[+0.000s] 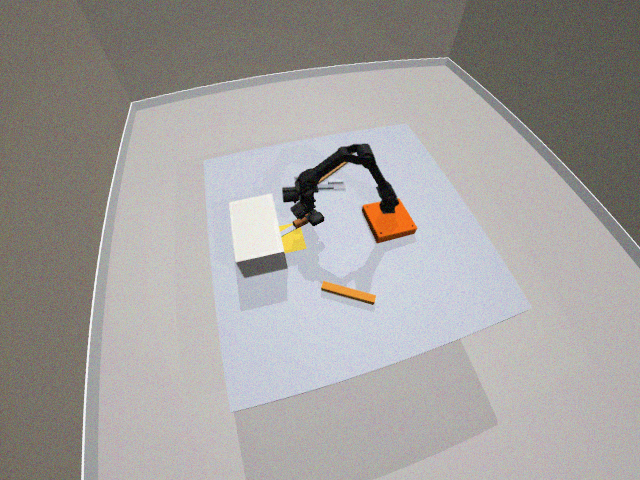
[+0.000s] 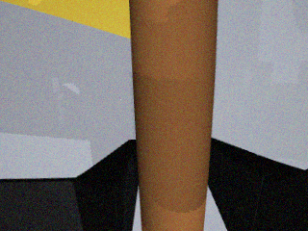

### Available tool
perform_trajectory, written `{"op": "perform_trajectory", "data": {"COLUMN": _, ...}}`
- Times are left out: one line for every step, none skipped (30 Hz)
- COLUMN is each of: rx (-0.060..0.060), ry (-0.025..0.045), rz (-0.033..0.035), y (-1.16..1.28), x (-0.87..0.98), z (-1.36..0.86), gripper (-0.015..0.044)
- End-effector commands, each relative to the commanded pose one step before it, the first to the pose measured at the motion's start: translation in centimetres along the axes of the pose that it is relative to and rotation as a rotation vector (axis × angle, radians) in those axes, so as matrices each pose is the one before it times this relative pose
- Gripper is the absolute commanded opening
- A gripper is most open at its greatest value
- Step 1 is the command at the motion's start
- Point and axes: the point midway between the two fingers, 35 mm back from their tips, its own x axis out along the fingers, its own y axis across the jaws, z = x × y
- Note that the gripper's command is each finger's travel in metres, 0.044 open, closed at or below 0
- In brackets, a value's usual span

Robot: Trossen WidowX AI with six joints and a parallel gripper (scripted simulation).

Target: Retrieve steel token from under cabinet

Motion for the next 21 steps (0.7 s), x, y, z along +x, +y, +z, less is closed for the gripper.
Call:
{"op": "perform_trajectory", "data": {"rx": -0.0052, "ry": 0.00101, "rz": 0.00818, "y": 0.346, "x": 0.096, "z": -0.102, "gripper": 0.0000}}
{"op": "perform_trajectory", "data": {"rx": 0.0000, "ry": 0.00005, "rz": -0.00001, "y": -0.012, "x": 0.001, "z": -0.054, "gripper": 0.0000}}
{"op": "perform_trajectory", "data": {"rx": 0.0000, "ry": 0.00006, "rz": -0.00001, "y": -0.015, "x": 0.001, "z": -0.072, "gripper": 0.0000}}
{"op": "perform_trajectory", "data": {"rx": 0.0000, "ry": 0.00008, "rz": -0.00002, "y": -0.019, "x": 0.001, "z": -0.088, "gripper": 0.0000}}
{"op": "perform_trajectory", "data": {"rx": 0.0000, "ry": 0.00009, "rz": -0.00002, "y": -0.016, "x": 0.001, "z": -0.102, "gripper": 0.0000}}
{"op": "perform_trajectory", "data": {"rx": 0.0000, "ry": 0.00010, "rz": -0.00002, "y": -0.016, "x": 0.000, "z": -0.109, "gripper": 0.0000}}
{"op": "perform_trajectory", "data": {"rx": 0.0000, "ry": 0.00009, "rz": -0.00001, "y": -0.014, "x": 0.001, "z": -0.108, "gripper": 0.0000}}
{"op": "perform_trajectory", "data": {"rx": 0.0000, "ry": 0.00010, "rz": -0.00001, "y": -0.012, "x": 0.001, "z": -0.111, "gripper": 0.0000}}
{"op": "perform_trajectory", "data": {"rx": 0.0000, "ry": 0.00010, "rz": -0.00001, "y": -0.011, "x": 0.001, "z": -0.110, "gripper": 0.0000}}
{"op": "perform_trajectory", "data": {"rx": 0.0000, "ry": 0.00009, "rz": -0.00001, "y": -0.010, "x": 0.002, "z": -0.108, "gripper": 0.0000}}
{"op": "perform_trajectory", "data": {"rx": 0.0000, "ry": 0.00009, "rz": -0.00001, "y": -0.009, "x": 0.002, "z": -0.107, "gripper": 0.0000}}
{"op": "perform_trajectory", "data": {"rx": 0.0000, "ry": 0.00009, "rz": -0.00001, "y": -0.009, "x": 0.002, "z": -0.107, "gripper": 0.0000}}
{"op": "perform_trajectory", "data": {"rx": 0.0000, "ry": 0.00009, "rz": -0.00001, "y": -0.008, "x": 0.002, "z": -0.107, "gripper": 0.0000}}
{"op": "perform_trajectory", "data": {"rx": 0.0000, "ry": 0.00010, "rz": -0.00001, "y": -0.008, "x": 0.002, "z": -0.112, "gripper": 0.0000}}
{"op": "perform_trajectory", "data": {"rx": 0.0000, "ry": 0.00010, "rz": -0.00001, "y": -0.008, "x": 0.002, "z": -0.112, "gripper": 0.0000}}
{"op": "perform_trajectory", "data": {"rx": 0.0000, "ry": 0.00010, "rz": -0.00001, "y": -0.007, "x": 0.002, "z": -0.112, "gripper": 0.0000}}
{"op": "perform_trajectory", "data": {"rx": 0.0000, "ry": 0.00010, "rz": -0.00001, "y": -0.007, "x": 0.002, "z": -0.111, "gripper": 0.0000}}
{"op": "perform_trajectory", "data": {"rx": 0.0000, "ry": 0.00010, "rz": -0.00001, "y": -0.006, "x": 0.002, "z": -0.111, "gripper": 0.0000}}
{"op": "perform_trajectory", "data": {"rx": 0.0000, "ry": 0.00010, "rz": -0.00001, "y": -0.006, "x": 0.002, "z": -0.111, "gripper": 0.0000}}
{"op": "perform_trajectory", "data": {"rx": 0.0000, "ry": 0.00010, "rz": -0.00001, "y": -0.006, "x": 0.002, "z": -0.111, "gripper": 0.0000}}
{"op": "perform_trajectory", "data": {"rx": 0.0000, "ry": 0.00010, "rz": -0.00001, "y": -0.005, "x": 0.002, "z": -0.111, "gripper": 0.0000}}
